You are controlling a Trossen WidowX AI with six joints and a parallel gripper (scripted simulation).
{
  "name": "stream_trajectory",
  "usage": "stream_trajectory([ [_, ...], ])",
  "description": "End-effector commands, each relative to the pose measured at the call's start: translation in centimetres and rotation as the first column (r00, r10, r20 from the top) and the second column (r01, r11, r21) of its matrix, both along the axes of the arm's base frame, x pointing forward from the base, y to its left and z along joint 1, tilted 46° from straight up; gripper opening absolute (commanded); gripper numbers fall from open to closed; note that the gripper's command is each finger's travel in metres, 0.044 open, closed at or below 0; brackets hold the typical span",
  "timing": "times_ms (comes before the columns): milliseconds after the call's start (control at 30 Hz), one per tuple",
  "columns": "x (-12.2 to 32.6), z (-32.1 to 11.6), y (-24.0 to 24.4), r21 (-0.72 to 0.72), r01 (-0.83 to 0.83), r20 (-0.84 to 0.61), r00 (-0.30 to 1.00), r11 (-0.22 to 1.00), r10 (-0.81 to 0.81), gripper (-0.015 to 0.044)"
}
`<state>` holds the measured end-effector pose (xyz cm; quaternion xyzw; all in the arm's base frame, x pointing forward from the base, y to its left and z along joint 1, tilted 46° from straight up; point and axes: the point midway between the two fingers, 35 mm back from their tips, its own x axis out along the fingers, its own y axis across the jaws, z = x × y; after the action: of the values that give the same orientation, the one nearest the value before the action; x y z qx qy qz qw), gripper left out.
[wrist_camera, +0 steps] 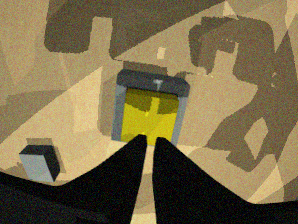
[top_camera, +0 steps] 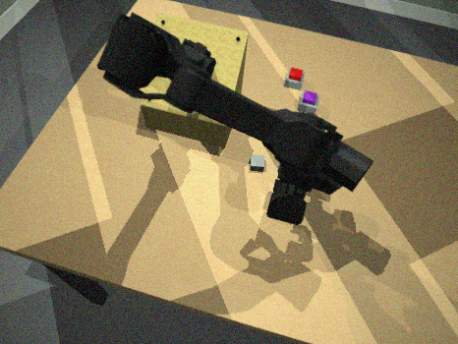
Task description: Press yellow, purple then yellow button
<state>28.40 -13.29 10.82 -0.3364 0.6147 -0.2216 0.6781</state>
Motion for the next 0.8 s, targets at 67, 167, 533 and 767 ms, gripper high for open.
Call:
stream_trajectory([
  [67,0.1,-0.3,-0.3,0.003,-0.003,-0.002,1.0,1.0,0.003,0.002],
  [167,0.2,-0.7,-0.6,0.003,-0.003,-0.002,1.0,1.0,0.003,0.002],
  [533,0.4,-1.9,-1.9,0.002,-0.003,-0.002,1.0,1.0,0.003,0.002],
  [767,0.5,-2.4,-2.4,0.001,-0.003,-0.002,1.0,1.0,0.003,0.002],
])
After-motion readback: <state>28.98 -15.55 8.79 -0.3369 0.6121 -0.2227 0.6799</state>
